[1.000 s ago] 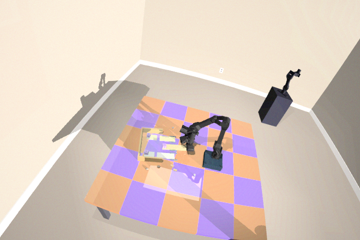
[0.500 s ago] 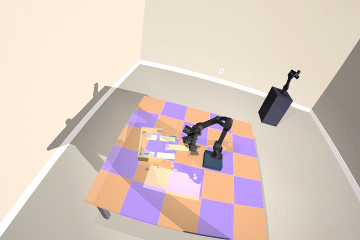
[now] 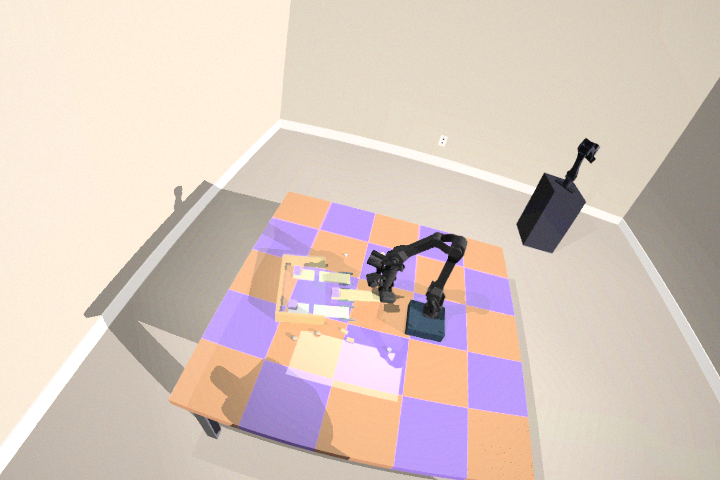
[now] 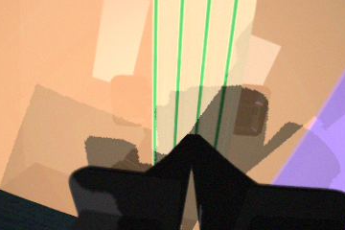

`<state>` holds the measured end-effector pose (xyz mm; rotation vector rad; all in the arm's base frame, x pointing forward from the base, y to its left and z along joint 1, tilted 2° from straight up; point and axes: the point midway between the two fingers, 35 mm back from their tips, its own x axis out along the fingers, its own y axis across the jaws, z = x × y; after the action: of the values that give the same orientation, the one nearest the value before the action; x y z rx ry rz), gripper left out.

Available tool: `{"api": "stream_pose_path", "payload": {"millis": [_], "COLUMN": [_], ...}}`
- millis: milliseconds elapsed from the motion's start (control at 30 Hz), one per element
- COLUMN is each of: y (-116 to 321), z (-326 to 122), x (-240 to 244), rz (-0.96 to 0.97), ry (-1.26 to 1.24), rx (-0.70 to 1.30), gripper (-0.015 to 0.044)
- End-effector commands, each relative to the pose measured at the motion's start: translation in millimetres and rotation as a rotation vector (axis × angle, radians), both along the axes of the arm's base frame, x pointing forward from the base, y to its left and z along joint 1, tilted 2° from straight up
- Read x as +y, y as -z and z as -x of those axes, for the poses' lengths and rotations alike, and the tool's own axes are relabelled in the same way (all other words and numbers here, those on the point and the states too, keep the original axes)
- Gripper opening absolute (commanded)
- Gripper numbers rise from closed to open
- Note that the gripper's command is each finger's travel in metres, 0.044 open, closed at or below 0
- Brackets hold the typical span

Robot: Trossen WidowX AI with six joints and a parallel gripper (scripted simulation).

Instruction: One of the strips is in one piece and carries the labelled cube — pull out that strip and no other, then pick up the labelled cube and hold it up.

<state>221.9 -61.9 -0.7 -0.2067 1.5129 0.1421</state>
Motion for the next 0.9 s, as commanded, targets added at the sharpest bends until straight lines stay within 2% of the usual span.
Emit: {"api": "stream_pose_path", "payload": {"millis": [0,633,800,867], "y": [5,5,-40,-43], "z": [9,9,0,0], "x": [1,1,1,1], "rz": [-0.004,-0.004,-0.004,-0.004], "ry": [-0.003,-0.003,-0.003,-0.003], "rx": [0.028,0.028,0.026,0.027], "gripper": [0.0,0.0,0.0,0.0]}}
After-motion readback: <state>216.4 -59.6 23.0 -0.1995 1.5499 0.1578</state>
